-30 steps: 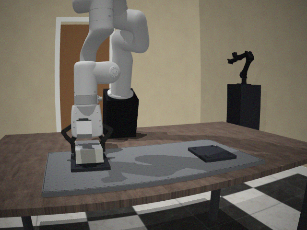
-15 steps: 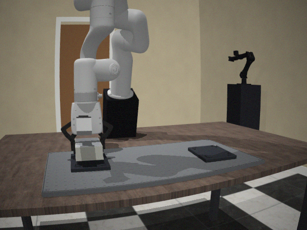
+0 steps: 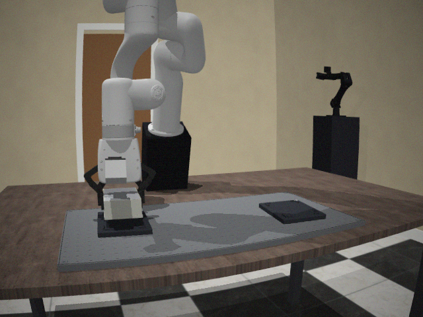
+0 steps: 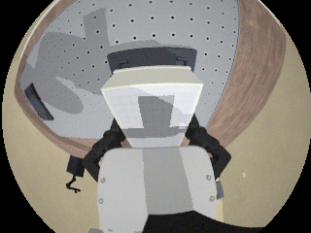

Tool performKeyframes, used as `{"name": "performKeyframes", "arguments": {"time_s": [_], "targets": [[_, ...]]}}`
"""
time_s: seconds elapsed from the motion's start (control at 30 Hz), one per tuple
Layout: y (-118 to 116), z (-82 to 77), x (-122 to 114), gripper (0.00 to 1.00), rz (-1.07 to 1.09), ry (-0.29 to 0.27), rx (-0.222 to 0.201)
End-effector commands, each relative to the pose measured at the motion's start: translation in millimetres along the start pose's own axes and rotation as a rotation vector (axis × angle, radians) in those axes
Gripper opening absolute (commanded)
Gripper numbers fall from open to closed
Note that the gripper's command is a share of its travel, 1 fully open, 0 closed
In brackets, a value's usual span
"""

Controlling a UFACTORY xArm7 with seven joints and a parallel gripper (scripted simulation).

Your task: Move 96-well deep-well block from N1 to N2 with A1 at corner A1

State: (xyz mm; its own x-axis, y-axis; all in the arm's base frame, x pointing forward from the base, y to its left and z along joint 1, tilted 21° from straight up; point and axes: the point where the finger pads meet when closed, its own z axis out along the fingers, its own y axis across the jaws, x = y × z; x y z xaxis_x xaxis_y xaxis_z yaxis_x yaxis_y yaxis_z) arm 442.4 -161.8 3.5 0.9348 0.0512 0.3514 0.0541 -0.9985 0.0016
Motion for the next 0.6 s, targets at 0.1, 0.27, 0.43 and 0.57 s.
{"name": "performKeyframes", "arguments": {"time_s": [0.1,0.27,0.43,0.57], "targets": [[1,-13.8,1,0.00,0.000,0.003,-0.002],[1,-18.8,1,0.00,0.000,0.003,-0.002],[1,-27.1,1,0.00,0.000,0.003,-0.002],[1,-33.8,1,0.00,0.000,0.003,-0.002]]}}
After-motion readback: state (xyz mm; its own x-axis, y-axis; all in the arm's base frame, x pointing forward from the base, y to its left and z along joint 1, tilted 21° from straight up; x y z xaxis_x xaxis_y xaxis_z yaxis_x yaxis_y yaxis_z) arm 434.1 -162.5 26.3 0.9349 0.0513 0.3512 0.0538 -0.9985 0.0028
